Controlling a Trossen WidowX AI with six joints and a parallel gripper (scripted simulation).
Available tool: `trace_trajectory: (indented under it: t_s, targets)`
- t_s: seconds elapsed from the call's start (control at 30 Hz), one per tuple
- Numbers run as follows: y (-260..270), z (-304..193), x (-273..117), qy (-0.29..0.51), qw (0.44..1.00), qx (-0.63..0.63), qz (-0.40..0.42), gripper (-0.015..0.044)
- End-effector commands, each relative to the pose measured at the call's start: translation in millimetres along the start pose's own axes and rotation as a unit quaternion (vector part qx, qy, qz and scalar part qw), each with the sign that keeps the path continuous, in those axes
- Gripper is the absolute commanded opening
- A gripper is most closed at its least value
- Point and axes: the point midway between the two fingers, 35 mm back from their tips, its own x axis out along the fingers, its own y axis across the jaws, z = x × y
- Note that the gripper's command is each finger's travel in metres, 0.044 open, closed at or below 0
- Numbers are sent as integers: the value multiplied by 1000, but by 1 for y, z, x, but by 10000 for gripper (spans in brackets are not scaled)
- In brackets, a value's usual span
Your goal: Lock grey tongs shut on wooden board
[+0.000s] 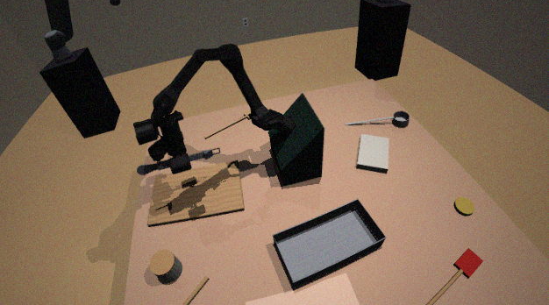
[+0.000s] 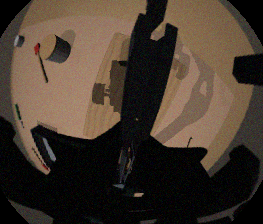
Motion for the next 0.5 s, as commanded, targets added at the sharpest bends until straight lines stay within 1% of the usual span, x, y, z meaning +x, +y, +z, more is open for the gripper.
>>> trace_trajectory:
  t_s: [0.0,0.17,0.47]
  targets:
    - [-2,3,-5,19,1000,4,-5,-150]
    - [-3,2,-10,51,999,3,-10,-150]
    - [-3,2,-9,53,999,3,-10,-150]
